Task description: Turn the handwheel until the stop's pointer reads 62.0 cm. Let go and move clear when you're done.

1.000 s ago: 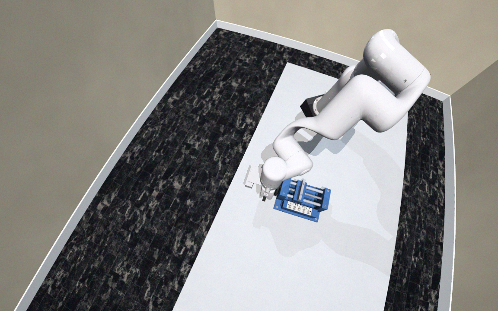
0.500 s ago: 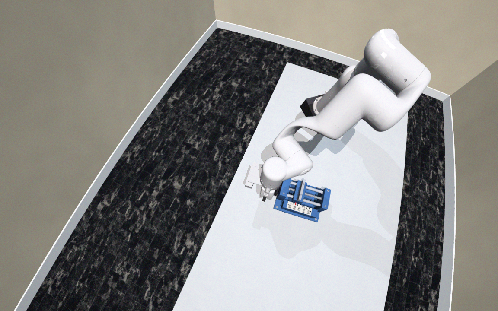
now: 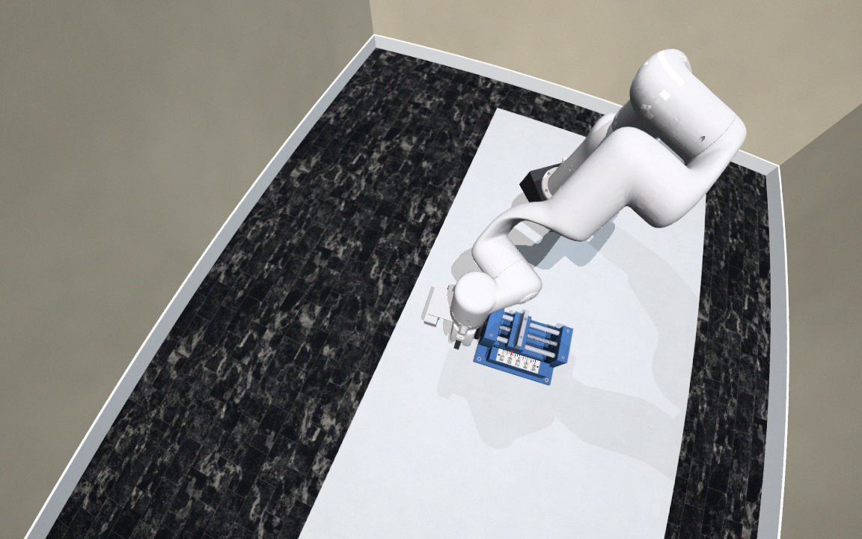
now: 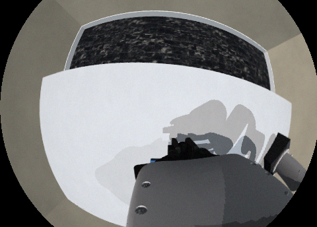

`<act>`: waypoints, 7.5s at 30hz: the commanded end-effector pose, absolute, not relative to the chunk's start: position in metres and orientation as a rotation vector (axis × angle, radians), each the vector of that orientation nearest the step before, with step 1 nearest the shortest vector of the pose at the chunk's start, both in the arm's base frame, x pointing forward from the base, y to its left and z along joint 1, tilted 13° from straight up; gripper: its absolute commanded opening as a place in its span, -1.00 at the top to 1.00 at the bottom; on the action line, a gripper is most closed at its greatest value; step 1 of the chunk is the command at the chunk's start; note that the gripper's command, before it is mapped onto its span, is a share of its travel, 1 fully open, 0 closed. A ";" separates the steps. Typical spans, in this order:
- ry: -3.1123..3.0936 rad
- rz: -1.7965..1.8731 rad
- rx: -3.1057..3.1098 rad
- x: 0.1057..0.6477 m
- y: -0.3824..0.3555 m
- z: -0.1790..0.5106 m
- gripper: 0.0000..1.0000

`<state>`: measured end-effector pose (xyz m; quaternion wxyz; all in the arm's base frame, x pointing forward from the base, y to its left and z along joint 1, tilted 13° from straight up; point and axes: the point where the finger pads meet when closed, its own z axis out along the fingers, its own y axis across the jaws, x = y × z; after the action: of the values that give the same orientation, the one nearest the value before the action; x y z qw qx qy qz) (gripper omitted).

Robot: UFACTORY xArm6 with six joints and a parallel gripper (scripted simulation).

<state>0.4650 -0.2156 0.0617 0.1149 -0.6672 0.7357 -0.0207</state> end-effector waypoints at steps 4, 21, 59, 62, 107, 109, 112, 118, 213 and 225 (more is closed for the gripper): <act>2.156 -0.063 -1.955 0.465 -0.216 0.063 0.88; 2.156 -0.063 -1.955 0.465 -0.216 0.063 0.88; 2.156 -0.063 -1.955 0.465 -0.217 0.069 0.88; 2.156 -0.063 -1.955 0.464 -0.217 0.070 0.88; 2.156 -0.063 -1.955 0.443 -0.219 0.095 0.88; 2.156 -0.063 -1.955 0.441 -0.219 0.096 0.88; 2.156 -0.063 -1.955 0.437 -0.219 0.097 0.88; 2.156 -0.063 -1.955 0.429 -0.218 0.097 0.88; 2.156 -0.063 -1.955 0.450 -0.219 0.092 0.88; 2.156 -0.063 -1.955 0.429 -0.218 0.097 0.88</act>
<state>0.4341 -0.2181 0.0966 0.1153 -0.6672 0.7356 -0.0212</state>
